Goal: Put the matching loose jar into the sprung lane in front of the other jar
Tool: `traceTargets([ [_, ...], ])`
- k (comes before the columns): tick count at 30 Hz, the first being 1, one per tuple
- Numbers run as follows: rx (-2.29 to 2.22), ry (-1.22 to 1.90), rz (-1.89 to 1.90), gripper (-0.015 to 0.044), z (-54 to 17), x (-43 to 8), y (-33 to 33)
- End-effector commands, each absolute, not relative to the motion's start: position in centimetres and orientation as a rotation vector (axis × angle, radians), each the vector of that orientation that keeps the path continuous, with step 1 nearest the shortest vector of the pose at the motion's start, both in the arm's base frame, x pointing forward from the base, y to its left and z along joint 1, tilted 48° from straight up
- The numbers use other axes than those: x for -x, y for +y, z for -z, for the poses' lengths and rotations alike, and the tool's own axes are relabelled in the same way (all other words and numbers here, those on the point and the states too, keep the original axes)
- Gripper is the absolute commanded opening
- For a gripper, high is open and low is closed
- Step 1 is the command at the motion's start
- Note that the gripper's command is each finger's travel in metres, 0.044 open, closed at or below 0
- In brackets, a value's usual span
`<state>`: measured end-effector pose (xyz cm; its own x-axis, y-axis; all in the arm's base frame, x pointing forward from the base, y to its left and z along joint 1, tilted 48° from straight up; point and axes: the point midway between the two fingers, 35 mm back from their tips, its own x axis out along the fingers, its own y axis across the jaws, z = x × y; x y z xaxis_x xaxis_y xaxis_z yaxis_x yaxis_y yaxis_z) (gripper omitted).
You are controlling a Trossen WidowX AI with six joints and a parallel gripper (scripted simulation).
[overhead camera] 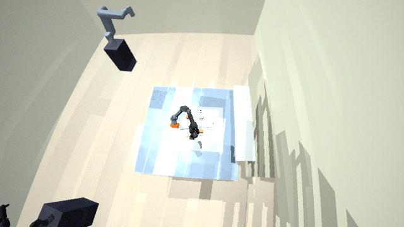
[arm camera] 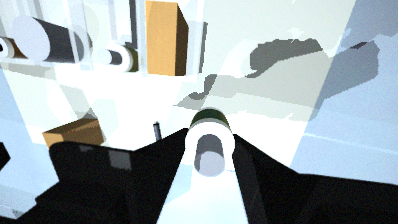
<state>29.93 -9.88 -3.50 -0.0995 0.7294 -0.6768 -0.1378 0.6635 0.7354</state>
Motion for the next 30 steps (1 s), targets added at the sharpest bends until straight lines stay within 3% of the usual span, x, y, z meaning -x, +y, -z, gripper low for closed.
traceTargets([
  [1, -0.504, 1.503, -0.787, 0.0, 2.9, -30.0, -10.2],
  [30, -0.529, 1.512, -0.78, 0.0, -4.1, -29.3, 3.6],
])
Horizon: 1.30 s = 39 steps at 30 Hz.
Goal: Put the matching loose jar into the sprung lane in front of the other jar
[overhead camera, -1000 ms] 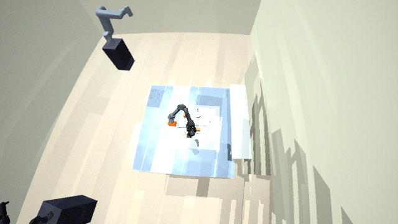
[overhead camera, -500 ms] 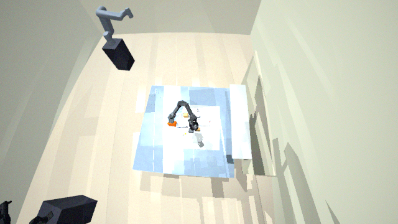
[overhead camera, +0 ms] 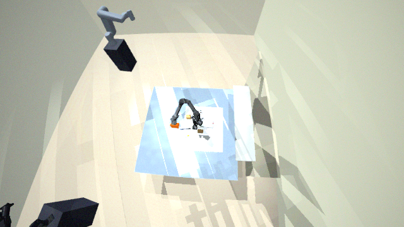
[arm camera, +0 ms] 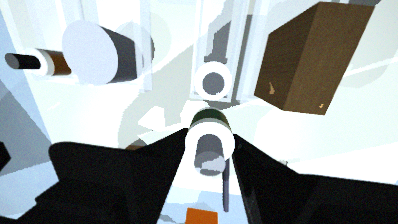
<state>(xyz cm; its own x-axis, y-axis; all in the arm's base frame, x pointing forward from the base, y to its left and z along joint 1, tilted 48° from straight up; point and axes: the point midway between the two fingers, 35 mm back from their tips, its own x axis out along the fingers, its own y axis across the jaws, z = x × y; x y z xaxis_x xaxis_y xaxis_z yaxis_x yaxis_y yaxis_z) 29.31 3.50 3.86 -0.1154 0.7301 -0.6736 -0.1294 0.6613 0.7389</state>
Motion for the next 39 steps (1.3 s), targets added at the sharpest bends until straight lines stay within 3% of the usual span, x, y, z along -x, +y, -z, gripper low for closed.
traceTargets([
  [1, -0.529, 1.512, -0.78, 0.0, -3.9, -29.3, 3.8],
  [39, -0.53, 1.511, -0.781, 0.0, -2.6, -30.1, 5.5],
])
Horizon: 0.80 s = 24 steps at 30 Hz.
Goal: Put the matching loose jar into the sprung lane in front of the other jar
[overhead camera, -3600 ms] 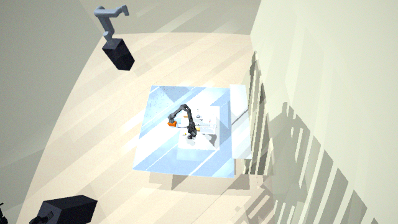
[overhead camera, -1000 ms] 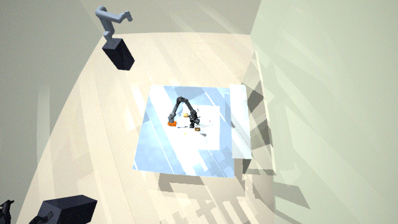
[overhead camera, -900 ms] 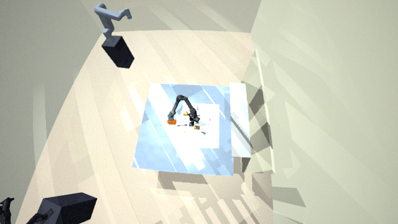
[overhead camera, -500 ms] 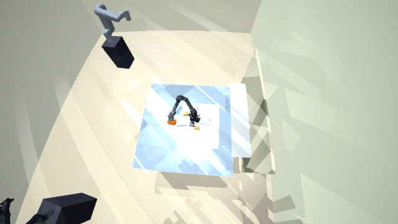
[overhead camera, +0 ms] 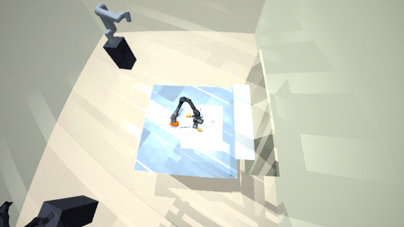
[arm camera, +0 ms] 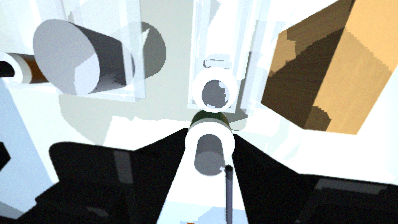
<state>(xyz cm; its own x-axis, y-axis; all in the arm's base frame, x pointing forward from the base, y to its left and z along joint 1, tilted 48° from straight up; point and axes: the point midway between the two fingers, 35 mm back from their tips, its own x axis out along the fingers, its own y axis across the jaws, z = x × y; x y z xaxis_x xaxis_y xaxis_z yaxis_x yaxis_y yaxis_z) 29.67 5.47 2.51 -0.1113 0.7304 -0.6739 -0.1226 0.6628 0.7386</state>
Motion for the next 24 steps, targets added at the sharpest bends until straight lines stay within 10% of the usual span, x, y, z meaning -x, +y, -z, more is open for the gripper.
traceTargets([
  [1, -0.53, 1.511, -0.781, 0.0, -2.56, -30.19, 5.51],
  [24, -0.529, 1.51, -0.781, 0.0, -2.6, -31.16, 5.69],
])
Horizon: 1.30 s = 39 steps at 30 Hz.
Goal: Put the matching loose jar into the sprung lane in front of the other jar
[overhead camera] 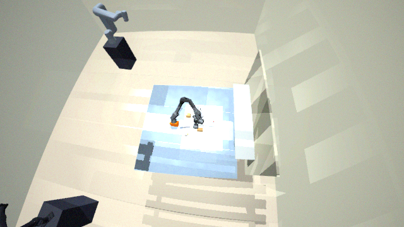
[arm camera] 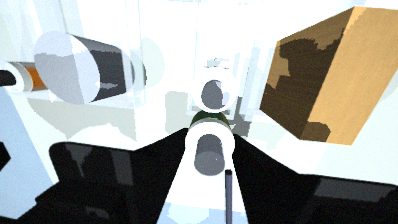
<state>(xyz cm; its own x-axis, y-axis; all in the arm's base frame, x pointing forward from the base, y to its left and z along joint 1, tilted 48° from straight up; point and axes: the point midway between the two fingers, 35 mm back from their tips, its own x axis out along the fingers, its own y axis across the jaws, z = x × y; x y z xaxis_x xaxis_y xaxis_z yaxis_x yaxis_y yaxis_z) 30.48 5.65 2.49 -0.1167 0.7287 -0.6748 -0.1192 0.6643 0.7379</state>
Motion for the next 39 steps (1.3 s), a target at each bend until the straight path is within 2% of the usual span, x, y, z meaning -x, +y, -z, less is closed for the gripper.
traceTargets([
  [1, -0.529, 1.51, -0.781, 0.0, -2.6, -31.2, 5.7],
  [39, -0.529, 1.509, -0.782, 0.0, -2.7, -32.8, 6.0],
])
